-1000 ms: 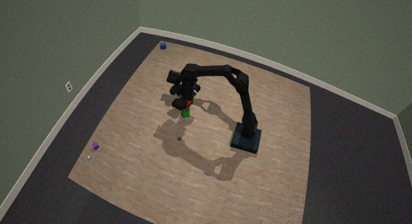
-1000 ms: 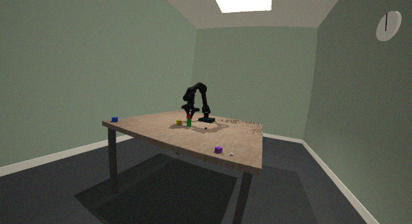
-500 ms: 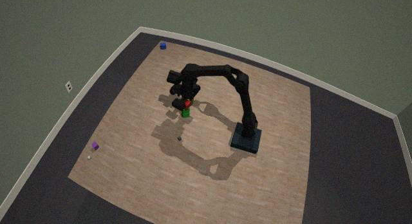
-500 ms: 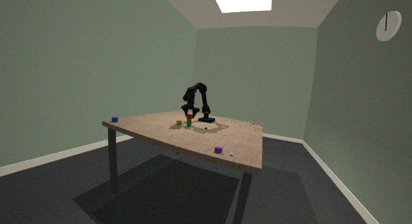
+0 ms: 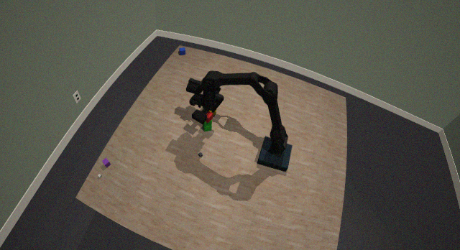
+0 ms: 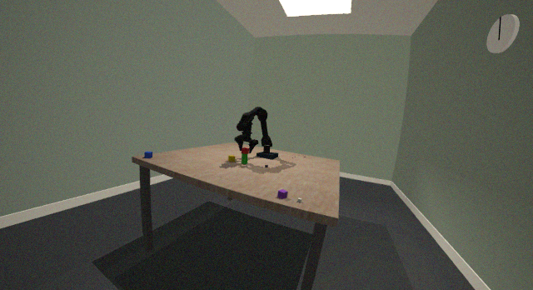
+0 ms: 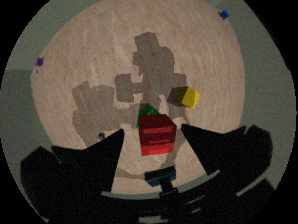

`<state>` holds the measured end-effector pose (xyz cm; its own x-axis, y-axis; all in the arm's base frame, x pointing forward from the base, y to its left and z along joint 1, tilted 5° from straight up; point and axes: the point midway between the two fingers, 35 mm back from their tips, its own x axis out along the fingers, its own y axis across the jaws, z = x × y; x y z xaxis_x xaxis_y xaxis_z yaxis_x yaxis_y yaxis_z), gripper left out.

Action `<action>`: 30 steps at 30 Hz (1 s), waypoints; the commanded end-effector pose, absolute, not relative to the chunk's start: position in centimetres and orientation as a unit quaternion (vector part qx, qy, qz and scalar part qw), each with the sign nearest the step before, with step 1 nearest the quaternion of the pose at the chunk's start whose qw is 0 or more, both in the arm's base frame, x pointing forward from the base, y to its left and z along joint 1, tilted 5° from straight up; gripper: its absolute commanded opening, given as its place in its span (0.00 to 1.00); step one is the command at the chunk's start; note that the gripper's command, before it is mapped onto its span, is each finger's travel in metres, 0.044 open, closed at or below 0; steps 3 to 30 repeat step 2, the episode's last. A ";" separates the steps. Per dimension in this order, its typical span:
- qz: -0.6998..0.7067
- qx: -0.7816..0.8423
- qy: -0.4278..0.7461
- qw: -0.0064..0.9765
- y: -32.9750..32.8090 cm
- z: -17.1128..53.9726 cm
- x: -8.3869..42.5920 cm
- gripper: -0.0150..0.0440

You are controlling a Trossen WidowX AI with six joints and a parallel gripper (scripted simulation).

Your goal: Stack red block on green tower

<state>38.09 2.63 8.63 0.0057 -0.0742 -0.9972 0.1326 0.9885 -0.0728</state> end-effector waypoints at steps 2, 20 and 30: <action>-0.073 0.021 0.701 0.709 2.6 8.6 38.1 1.00; -0.073 0.021 0.701 0.709 2.6 8.6 38.1 1.00; -0.073 0.021 0.701 0.709 2.6 8.6 38.1 1.00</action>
